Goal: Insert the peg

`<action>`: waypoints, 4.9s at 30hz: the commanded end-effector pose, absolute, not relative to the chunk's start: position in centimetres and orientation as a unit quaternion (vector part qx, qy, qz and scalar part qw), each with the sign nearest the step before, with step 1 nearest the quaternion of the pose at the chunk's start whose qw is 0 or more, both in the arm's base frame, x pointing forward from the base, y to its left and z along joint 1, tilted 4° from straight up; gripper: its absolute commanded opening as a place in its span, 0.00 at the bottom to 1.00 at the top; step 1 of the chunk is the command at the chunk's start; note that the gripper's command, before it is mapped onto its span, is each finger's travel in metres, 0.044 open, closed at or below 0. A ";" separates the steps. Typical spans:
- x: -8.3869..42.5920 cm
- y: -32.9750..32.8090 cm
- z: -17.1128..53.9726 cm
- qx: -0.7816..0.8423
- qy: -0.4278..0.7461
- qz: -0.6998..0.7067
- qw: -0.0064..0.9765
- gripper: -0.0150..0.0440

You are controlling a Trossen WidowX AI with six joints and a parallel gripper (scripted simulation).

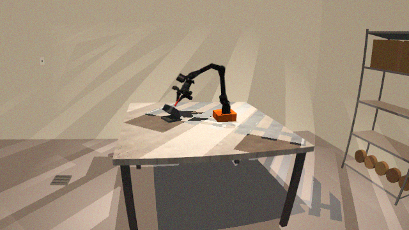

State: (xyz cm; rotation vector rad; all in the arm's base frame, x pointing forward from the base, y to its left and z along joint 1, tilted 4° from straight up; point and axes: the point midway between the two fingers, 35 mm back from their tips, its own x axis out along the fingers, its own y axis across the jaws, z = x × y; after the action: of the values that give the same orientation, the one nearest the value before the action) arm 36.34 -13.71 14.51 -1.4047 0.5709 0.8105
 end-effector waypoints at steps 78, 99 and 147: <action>38.4 -13.1 12.0 -0.619 0.251 0.357 0.653 0.25; 39.0 -12.9 11.2 -0.619 0.251 0.357 0.653 0.25; 36.8 -13.9 14.0 -0.619 0.252 0.359 0.652 1.00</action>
State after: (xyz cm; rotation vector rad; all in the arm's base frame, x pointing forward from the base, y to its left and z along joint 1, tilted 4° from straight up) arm 37.21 -13.56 12.82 -1.3934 0.5816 0.8244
